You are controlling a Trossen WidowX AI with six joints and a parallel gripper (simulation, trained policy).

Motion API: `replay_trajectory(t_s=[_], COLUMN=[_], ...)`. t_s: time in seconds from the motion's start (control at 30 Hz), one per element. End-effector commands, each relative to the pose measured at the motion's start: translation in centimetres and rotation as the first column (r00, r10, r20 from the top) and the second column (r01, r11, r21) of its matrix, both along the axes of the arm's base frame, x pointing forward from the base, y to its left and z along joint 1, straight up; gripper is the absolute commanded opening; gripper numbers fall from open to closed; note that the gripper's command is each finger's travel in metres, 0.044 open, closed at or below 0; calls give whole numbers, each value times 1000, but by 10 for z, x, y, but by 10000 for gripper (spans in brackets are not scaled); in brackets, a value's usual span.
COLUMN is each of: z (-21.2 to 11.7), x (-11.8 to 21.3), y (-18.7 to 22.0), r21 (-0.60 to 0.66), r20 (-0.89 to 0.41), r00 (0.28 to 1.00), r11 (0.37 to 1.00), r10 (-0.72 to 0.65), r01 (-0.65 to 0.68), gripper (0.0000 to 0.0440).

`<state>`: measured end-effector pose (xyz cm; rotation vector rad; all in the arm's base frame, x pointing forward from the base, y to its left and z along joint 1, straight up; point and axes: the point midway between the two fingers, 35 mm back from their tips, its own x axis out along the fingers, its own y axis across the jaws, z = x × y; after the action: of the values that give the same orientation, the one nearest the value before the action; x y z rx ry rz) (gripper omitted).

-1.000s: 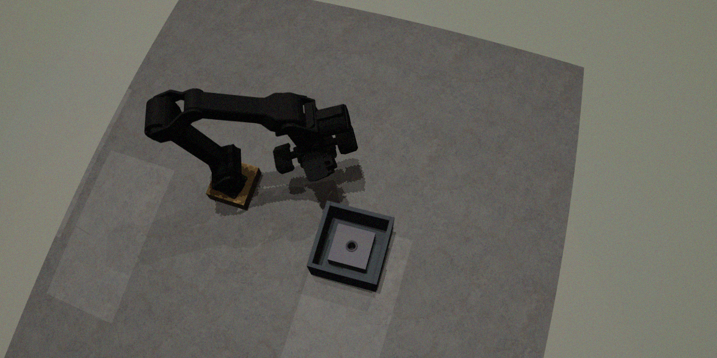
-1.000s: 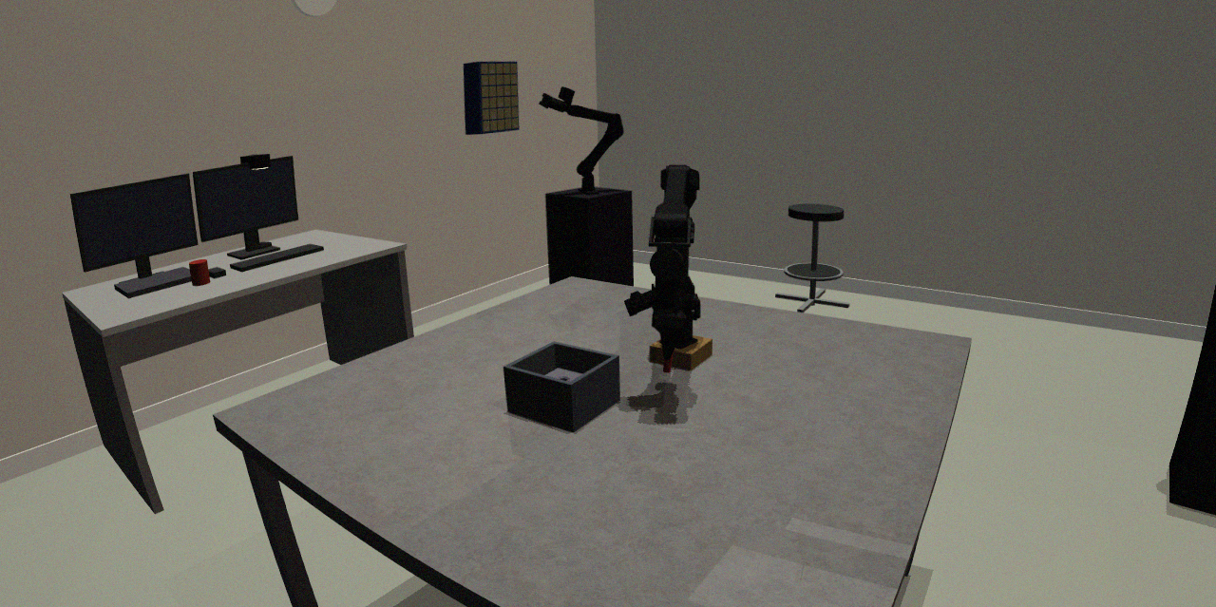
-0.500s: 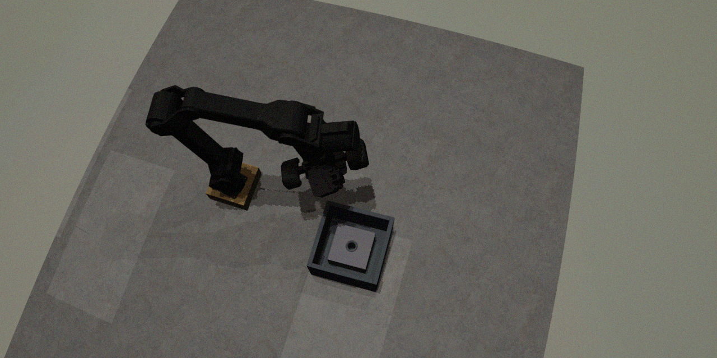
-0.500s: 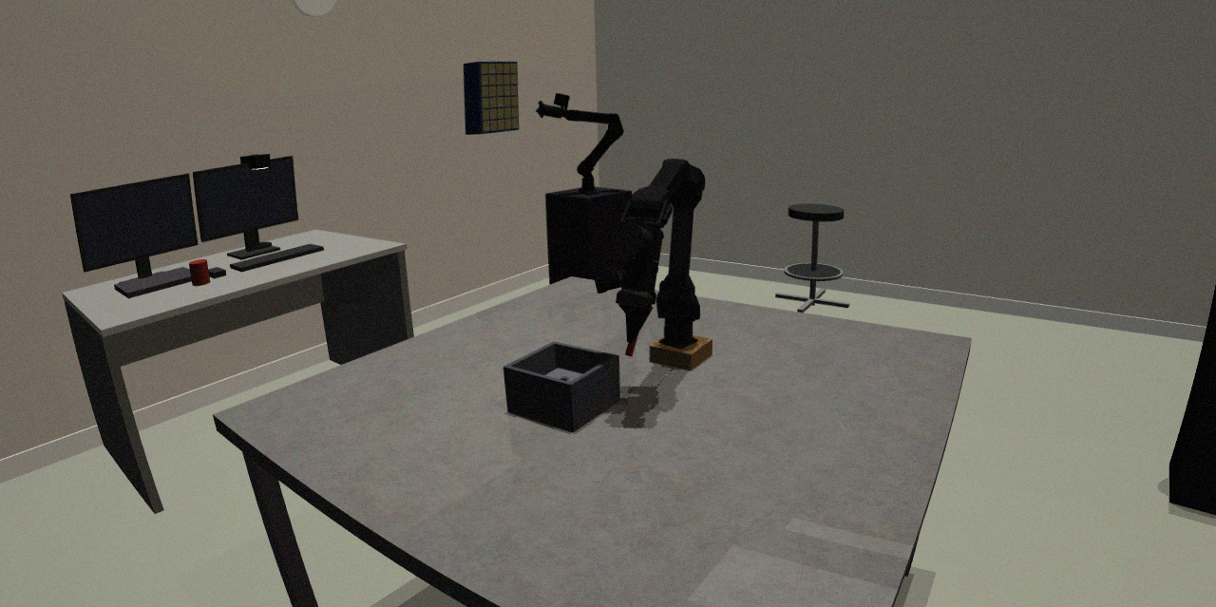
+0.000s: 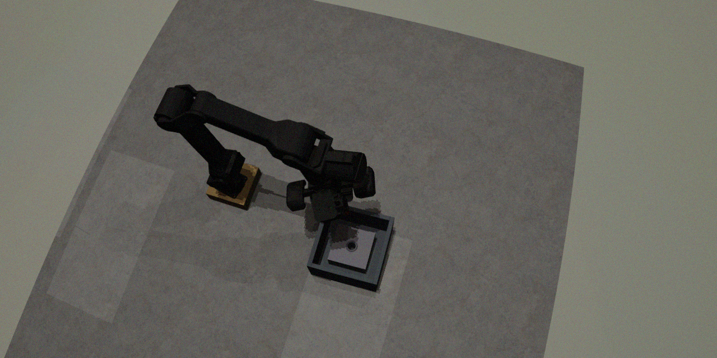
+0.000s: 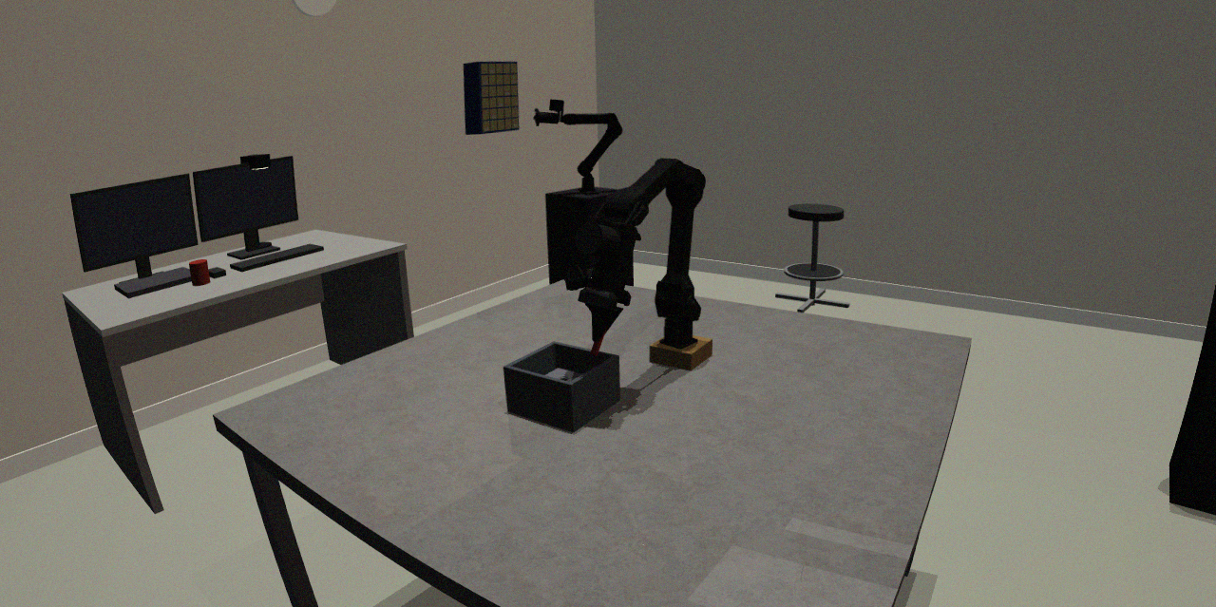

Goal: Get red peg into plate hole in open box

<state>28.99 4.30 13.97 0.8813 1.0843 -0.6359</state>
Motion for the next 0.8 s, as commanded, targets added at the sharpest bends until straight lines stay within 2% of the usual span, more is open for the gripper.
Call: replay_trajectory(t_s=[0.0, 0.77], z=[-1, -43], x=[11, 44], y=[-12, -48], r21=[-9, 15], r20=[11, -63], r00=[1000, 994], r11=[1000, 996], r10=[-24, -88], r01=[24, 89], gripper=[0, 15])
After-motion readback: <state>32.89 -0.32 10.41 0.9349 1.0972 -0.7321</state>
